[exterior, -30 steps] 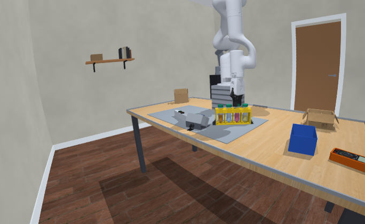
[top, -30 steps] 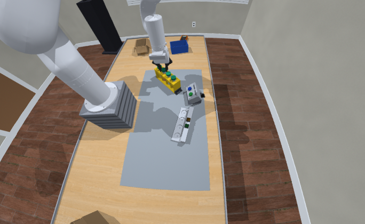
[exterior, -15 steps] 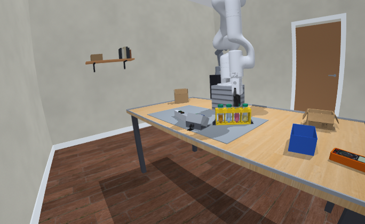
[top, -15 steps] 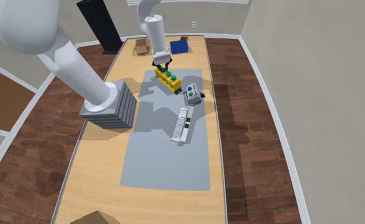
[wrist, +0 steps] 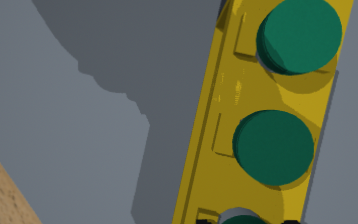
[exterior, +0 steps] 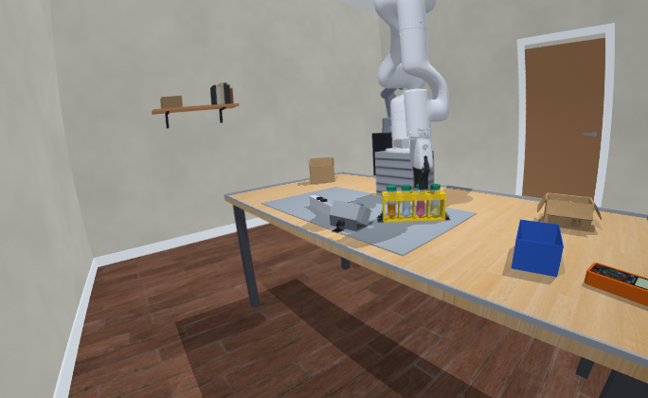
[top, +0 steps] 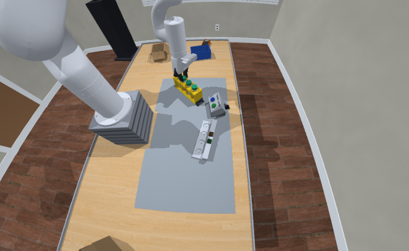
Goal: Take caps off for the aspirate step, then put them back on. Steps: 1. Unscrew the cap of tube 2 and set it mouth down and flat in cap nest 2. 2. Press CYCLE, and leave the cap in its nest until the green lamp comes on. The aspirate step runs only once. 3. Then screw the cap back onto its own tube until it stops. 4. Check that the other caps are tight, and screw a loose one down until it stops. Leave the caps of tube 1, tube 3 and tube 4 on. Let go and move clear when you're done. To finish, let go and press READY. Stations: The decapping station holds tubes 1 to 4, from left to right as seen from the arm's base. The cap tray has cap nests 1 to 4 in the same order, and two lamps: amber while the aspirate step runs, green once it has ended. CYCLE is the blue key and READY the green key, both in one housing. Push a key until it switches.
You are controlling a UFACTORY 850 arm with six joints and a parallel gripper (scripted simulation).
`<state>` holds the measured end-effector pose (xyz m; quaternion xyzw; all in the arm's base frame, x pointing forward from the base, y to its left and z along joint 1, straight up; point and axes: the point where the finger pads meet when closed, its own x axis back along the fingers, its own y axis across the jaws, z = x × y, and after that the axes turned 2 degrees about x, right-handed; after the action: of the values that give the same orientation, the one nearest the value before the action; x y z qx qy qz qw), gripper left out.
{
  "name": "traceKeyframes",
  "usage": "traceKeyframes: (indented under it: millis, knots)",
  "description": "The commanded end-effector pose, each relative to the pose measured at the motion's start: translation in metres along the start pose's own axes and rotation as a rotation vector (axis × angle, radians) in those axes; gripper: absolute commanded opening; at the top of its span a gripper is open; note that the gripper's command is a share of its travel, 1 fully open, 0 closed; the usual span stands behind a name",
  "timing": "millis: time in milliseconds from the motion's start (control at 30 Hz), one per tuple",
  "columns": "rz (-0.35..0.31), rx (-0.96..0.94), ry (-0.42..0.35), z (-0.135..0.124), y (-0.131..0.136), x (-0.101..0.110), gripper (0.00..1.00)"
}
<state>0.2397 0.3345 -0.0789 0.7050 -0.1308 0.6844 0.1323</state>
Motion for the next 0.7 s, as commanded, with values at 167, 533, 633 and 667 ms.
traceKeyframes:
  millis: [167, 533, 633, 667]
  knots:
    - [0.0, 0.395, 0.031, -0.0001, -0.0004, 0.0004, 0.0]
    - [-0.003, 0.566, 0.031, -0.0001, -0.0004, 0.0004, 0.46]
    - [-0.003, 0.566, 0.031, -0.0001, -0.0004, 0.0004, 0.46]
    - [-0.003, 0.566, 0.031, 0.0, -0.0004, 0.0004, 0.46]
